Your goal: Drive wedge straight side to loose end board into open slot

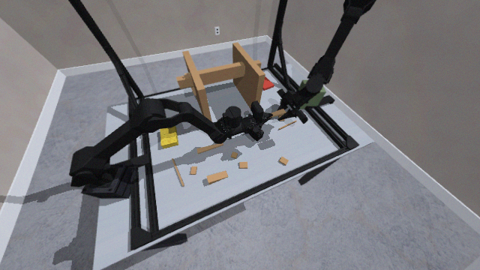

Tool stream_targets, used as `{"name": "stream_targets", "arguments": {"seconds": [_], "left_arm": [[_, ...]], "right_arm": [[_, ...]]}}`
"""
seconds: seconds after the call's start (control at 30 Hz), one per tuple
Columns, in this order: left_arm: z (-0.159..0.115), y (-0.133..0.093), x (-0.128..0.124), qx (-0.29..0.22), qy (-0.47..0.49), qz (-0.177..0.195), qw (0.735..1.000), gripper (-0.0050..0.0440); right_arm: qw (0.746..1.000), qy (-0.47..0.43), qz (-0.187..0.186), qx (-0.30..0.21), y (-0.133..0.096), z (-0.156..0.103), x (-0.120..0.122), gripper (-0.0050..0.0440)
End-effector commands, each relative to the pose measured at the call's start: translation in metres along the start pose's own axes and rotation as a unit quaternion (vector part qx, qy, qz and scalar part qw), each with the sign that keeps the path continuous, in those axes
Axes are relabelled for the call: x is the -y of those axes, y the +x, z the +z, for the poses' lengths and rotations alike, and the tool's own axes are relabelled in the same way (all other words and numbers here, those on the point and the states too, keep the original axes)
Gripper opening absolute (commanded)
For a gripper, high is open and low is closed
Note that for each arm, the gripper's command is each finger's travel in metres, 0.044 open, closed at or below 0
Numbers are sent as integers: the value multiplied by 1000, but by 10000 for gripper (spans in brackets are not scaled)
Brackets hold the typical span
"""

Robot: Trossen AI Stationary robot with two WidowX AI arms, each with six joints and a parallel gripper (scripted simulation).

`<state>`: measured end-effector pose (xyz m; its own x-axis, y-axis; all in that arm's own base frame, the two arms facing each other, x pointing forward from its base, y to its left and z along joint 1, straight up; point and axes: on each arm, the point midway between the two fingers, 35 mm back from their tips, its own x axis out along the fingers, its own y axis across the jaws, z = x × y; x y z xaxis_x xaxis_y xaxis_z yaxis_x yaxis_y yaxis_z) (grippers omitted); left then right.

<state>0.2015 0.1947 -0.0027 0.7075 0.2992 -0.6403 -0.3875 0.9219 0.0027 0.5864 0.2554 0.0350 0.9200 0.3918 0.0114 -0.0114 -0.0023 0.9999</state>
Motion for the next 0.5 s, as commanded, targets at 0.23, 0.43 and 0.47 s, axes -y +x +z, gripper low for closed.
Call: {"name": "stream_targets", "arguments": {"seconds": [0.23, 0.43, 0.47], "left_arm": [[0, 0, 1, -1, 0, -1, 1000, 63], [0, 0, 1, -1, 0, -1, 1000, 1], [0, 0, 1, -1, 0, -1, 1000, 0]], "right_arm": [[1000, 0, 1, 0, 0, 0, -1, 0], [1000, 0, 1, 0, 0, 0, -1, 48], [1000, 0, 1, 0, 0, 0, -1, 72]]}}
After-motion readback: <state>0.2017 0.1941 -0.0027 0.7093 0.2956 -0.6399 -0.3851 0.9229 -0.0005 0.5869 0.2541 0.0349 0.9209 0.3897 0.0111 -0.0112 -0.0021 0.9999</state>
